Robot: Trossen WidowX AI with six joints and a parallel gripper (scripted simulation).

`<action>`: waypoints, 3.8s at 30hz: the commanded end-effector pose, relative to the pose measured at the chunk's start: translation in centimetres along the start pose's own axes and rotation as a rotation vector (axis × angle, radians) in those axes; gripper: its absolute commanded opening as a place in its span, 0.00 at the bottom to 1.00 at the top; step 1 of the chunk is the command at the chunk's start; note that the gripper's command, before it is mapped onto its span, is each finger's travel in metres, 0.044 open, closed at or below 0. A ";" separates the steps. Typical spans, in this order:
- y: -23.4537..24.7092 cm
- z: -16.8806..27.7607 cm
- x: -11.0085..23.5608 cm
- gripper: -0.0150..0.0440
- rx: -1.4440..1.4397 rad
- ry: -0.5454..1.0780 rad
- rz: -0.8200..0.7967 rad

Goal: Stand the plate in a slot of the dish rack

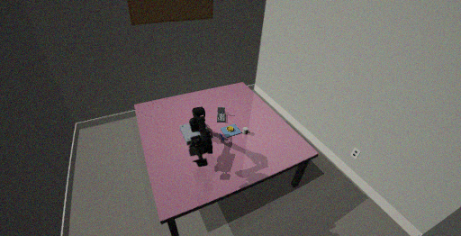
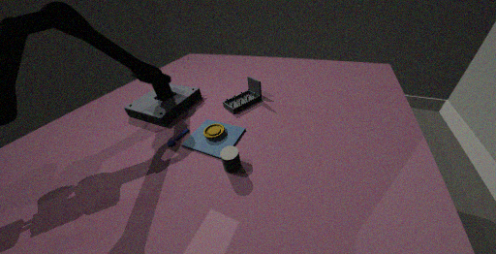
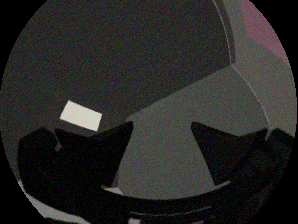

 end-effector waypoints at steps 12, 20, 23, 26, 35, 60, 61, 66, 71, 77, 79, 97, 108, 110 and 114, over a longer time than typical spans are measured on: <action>-3.8 5.0 3.7 0.93 0.236 0.128 0.205; -6.3 8.5 7.3 0.93 0.415 0.258 0.343; -7.1 9.7 8.8 0.93 0.478 0.311 0.389; -7.8 10.8 10.4 0.93 0.540 0.367 0.432; -9.4 13.5 15.7 0.93 0.717 0.546 0.544; -10.3 17.9 32.5 0.93 1.187 1.208 0.710; -10.2 17.9 33.2 0.93 1.204 1.239 0.711; -9.6 18.0 36.7 0.93 1.284 1.396 0.711; -8.7 17.9 40.1 0.93 1.358 1.558 0.699; -7.3 17.3 44.0 0.93 1.438 1.759 0.668; -6.8 17.0 45.2 0.93 1.462 1.827 0.654; -0.8 12.8 54.9 0.93 1.609 2.463 0.429; 3.8 9.1 59.0 0.93 1.621 2.857 0.203; 4.7 8.3 59.6 0.93 1.615 2.928 0.155; 6.5 6.8 60.7 0.93 1.595 3.069 0.051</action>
Point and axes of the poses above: the point midway between the two fingers, 35 mm back from their tips, its own x axis back along the fingers, its own y axis across the jaws, z = x × y, the point moved 1 cm from there along x, back along the fingers, and after that the axes turned 5 degrees about -x, right-handed, at the moved point
